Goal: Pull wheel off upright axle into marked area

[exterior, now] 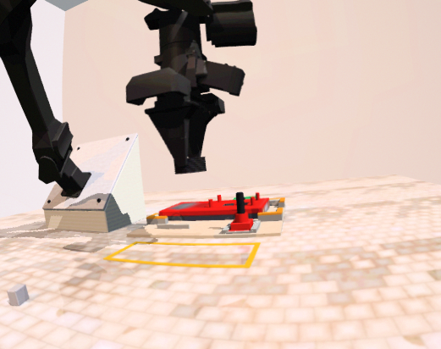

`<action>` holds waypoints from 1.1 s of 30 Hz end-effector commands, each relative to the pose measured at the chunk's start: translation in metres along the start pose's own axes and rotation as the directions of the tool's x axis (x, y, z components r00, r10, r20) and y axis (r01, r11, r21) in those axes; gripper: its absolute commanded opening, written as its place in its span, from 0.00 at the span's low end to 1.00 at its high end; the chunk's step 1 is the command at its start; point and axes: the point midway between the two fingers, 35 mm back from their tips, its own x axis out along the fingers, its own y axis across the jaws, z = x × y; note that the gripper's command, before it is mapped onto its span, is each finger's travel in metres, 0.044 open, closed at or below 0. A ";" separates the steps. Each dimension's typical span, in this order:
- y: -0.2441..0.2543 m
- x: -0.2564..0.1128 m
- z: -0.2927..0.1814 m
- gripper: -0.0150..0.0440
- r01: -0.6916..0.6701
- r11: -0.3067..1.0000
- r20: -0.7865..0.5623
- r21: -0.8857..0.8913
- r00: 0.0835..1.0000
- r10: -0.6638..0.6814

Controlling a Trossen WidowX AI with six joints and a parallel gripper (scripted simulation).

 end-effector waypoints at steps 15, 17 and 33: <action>-0.021 0.018 -0.016 0.25 0.008 1.000 0.003 -0.005 1.000 -0.008; -0.021 0.021 -0.016 0.25 0.008 1.000 0.003 -0.005 1.000 -0.007; -0.023 0.099 -0.016 0.25 0.011 1.000 0.004 -0.004 1.000 -0.011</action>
